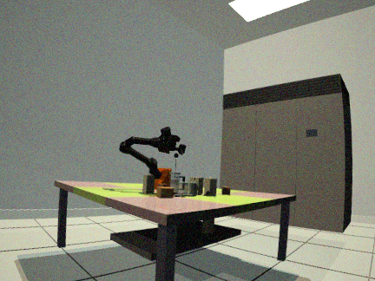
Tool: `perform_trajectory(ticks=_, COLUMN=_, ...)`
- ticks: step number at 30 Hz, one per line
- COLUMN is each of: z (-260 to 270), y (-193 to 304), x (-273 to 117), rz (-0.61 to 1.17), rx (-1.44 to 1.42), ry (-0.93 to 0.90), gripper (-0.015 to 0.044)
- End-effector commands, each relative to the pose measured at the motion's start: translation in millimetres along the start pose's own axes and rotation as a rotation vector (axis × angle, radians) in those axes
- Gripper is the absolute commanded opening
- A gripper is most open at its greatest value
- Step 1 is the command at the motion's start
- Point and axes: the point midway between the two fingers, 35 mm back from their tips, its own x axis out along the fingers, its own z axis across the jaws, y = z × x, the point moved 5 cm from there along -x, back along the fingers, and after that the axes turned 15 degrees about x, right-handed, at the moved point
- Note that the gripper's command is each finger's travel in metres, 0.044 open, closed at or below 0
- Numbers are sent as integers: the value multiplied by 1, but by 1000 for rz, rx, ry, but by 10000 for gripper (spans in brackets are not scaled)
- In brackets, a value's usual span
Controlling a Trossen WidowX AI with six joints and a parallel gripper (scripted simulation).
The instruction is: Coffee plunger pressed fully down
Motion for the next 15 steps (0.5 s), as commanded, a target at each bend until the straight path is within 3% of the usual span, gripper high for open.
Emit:
perform_trajectory(ticks=1, z=1, y=2, x=7, rz=0, rx=-11, ry=-3, gripper=440)
perform_trajectory(ticks=10, z=-1, y=2, x=18, rz=-12, rx=-12, ry=0, gripper=440)
perform_trajectory(ticks=15, z=-1, y=2, x=18, rz=-12, rx=-12, ry=0, gripper=309)
